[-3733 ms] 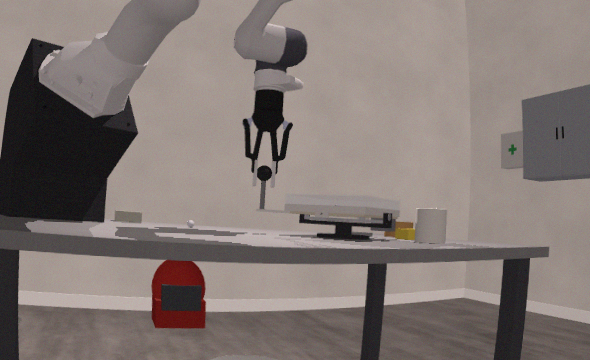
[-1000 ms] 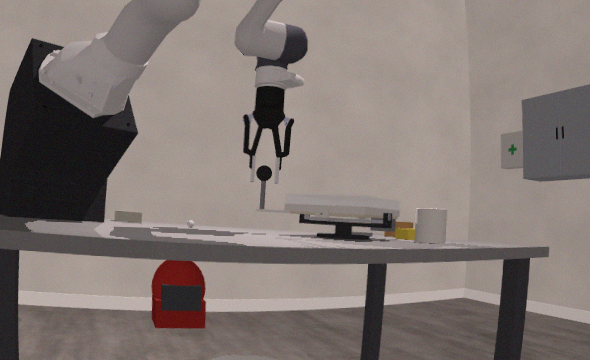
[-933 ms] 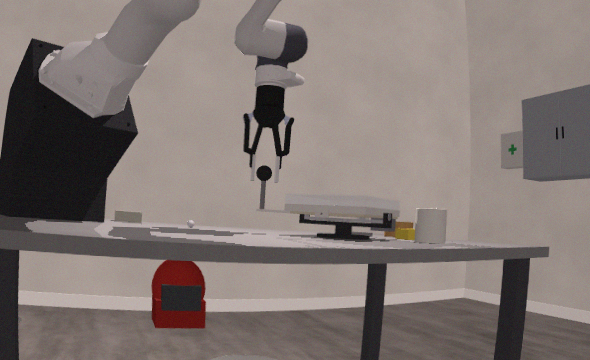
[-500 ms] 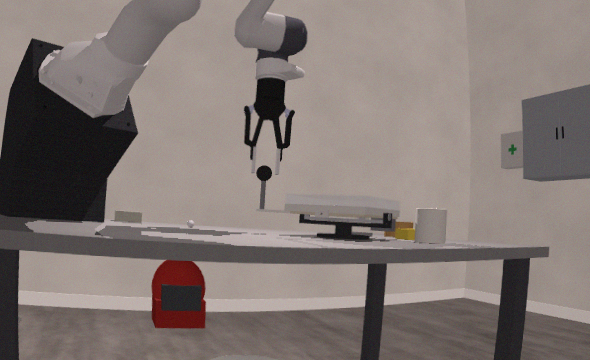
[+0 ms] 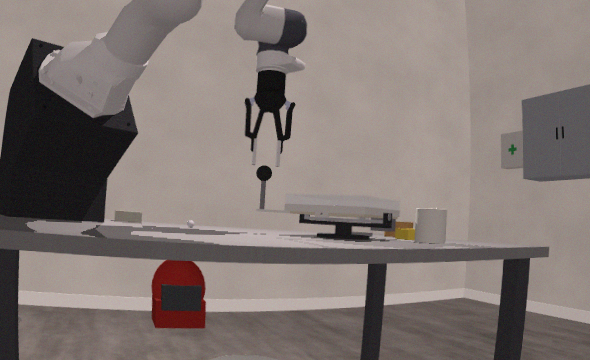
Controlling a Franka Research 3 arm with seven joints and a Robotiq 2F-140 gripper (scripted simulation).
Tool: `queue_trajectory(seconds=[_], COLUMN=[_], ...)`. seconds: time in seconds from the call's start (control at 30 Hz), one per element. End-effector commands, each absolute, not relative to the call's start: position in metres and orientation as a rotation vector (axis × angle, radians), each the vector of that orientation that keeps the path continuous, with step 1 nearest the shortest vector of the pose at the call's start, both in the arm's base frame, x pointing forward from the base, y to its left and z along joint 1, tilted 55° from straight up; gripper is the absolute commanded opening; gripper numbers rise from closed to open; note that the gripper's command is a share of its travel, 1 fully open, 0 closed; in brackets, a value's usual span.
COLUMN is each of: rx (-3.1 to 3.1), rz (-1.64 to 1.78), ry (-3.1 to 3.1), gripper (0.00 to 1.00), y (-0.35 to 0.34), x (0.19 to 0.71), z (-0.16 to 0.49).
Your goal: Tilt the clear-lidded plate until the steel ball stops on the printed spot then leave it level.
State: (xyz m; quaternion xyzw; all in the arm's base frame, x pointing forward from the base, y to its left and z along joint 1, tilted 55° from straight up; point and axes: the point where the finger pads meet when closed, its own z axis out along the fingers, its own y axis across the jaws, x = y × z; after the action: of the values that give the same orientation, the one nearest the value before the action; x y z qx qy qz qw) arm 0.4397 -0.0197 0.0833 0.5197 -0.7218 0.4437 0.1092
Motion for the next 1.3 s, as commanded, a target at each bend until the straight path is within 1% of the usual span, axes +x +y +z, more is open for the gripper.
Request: queue_trajectory(seconds=[0.0,0.4,0.43,1.27], rx=[1.533,1.533,1.533,1.533], rz=[1.299,1.299,1.299,1.299], ry=[-2.106,-2.106,-2.106,-2.106], gripper=[0.36,0.36,1.0,1.0], y=[-0.0186,-0.0159,-0.0159,-0.0159], x=[0.4362,0.4351,0.4351,0.4351], z=[0.0849,0.0869,0.0869,0.0869])
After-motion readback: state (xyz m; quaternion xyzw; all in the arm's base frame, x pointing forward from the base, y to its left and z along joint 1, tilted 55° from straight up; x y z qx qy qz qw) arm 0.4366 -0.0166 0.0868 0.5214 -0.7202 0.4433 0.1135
